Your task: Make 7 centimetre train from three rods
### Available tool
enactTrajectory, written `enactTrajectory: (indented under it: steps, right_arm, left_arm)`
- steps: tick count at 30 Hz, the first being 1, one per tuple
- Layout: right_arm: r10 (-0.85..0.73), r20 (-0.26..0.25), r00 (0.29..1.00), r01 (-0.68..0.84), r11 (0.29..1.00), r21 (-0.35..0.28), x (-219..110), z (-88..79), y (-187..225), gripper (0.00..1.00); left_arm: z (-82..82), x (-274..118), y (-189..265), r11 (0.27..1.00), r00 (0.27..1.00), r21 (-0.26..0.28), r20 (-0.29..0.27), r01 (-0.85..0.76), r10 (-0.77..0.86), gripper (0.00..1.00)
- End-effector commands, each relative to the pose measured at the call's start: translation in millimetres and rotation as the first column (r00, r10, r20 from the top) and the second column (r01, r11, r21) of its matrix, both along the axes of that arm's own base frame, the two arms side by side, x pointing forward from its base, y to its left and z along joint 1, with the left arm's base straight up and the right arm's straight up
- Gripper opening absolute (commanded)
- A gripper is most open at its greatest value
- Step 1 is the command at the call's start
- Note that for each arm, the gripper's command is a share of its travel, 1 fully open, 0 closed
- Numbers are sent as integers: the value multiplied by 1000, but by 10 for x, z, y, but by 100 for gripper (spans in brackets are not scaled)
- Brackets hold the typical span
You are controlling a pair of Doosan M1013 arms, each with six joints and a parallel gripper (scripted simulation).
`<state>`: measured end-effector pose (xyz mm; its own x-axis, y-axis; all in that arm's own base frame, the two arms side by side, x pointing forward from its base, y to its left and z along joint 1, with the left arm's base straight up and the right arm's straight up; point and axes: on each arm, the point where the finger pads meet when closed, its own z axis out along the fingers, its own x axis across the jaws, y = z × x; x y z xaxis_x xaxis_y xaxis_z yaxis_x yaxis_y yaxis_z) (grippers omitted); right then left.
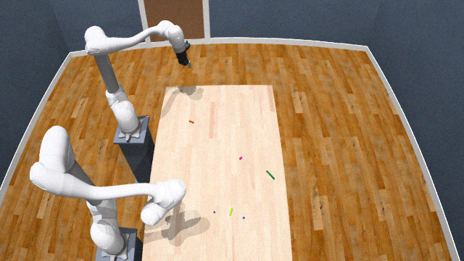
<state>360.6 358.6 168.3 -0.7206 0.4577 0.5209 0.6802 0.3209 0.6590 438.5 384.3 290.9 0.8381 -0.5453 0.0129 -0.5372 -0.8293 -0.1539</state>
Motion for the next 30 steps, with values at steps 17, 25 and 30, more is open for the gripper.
enactTrajectory:
  steps: [17, 25, 30]
  right_arm:
    - [-304, -320, 897, 286, 953, -104, 729, -157, -1886, 100]
    - [-448, -468, 762, 411, 893, -185, 715, -232, -2875, 100]
    - [-522, -546, 655, 475, 847, -240, 599, -268, -3453, 100]
  left_arm:
    - [-605, 370, -825, 779, 776, -10, -77, 627, -626, 100]
    - [-864, 443, -1216, 563, 558, -26, -102, 826, -823, 100]
    - [-1014, 461, -1448, 412, 405, -39, -113, 910, -907, 100]
